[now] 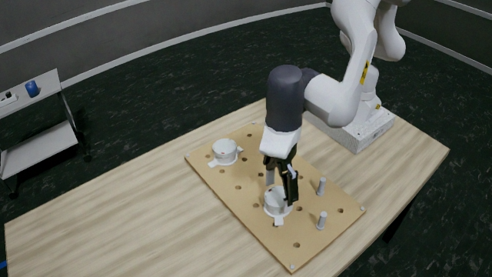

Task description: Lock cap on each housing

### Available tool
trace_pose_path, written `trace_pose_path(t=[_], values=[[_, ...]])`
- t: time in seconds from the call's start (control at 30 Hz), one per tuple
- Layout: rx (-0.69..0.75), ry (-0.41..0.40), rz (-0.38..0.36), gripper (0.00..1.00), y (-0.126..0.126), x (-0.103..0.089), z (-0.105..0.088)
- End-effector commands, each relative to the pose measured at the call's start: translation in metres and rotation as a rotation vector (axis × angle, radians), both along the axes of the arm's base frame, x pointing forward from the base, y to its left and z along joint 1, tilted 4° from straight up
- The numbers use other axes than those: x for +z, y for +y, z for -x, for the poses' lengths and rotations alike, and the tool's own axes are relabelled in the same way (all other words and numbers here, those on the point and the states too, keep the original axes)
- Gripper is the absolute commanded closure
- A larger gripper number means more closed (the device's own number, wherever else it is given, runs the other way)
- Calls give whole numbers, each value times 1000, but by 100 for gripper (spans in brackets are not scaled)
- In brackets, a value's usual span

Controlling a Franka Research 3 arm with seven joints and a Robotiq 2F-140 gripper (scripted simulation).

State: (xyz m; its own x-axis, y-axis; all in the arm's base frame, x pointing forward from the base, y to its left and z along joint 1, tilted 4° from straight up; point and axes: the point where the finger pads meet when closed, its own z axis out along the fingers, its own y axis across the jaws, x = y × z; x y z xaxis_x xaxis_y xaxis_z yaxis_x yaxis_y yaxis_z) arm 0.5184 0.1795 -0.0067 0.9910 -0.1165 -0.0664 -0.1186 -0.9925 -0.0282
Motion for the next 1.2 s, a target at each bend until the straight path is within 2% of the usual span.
trace_pose_path(t=[0.0,0.43,0.47,1.17], values=[[2,0,-1,22,-1,-1,0],[2,0,-1,22,-1,-1,0],[2,0,-1,90,-1,-1,0],[2,0,-1,90,-1,-1,0]])
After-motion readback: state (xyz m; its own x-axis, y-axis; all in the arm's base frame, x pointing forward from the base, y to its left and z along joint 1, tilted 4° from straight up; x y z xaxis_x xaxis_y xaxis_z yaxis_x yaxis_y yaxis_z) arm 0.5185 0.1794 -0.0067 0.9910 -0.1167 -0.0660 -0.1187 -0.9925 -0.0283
